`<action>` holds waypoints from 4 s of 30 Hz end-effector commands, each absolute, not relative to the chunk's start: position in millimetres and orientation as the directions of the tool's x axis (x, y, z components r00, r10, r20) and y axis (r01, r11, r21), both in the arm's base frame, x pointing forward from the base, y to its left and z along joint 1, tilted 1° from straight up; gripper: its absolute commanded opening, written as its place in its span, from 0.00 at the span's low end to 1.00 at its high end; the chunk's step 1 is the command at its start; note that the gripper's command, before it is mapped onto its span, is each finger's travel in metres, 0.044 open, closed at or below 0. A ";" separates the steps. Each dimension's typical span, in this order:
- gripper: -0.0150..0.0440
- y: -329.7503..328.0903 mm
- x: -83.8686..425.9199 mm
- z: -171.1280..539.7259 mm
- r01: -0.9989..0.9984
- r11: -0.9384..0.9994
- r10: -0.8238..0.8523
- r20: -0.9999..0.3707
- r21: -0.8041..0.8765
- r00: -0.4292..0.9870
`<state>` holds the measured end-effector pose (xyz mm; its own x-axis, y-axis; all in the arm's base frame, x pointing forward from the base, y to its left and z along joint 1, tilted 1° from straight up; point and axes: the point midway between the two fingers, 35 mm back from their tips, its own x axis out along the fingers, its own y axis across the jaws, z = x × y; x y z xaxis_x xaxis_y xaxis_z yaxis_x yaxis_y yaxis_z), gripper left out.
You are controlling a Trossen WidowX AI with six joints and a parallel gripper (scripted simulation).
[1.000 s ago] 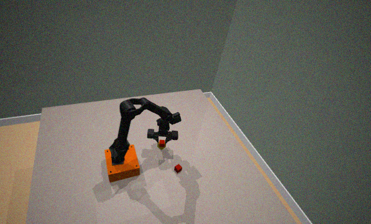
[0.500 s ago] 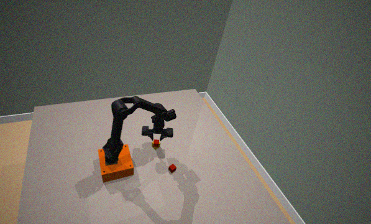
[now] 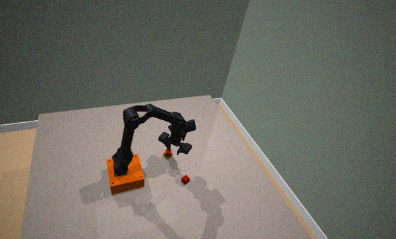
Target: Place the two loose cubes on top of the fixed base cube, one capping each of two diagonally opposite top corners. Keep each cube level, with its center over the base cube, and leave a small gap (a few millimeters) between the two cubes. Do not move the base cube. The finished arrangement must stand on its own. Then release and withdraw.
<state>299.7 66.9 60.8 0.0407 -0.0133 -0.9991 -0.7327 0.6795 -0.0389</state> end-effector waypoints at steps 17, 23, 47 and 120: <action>0.70 -32.0 338.8 86.8 0.516 0.856 -0.022 -0.999 0.006 0.049; 0.70 -63.7 343.1 93.4 0.821 0.570 -0.023 -0.999 0.026 0.047; 0.70 -78.9 347.2 18.6 0.908 0.418 -0.023 -0.999 0.032 0.046; 0.43 -69.0 344.1 95.7 0.868 0.496 -0.023 -0.999 0.029 0.046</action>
<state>343.8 -74.9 93.0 0.0415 -0.0230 -0.9989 0.8929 0.4494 0.0268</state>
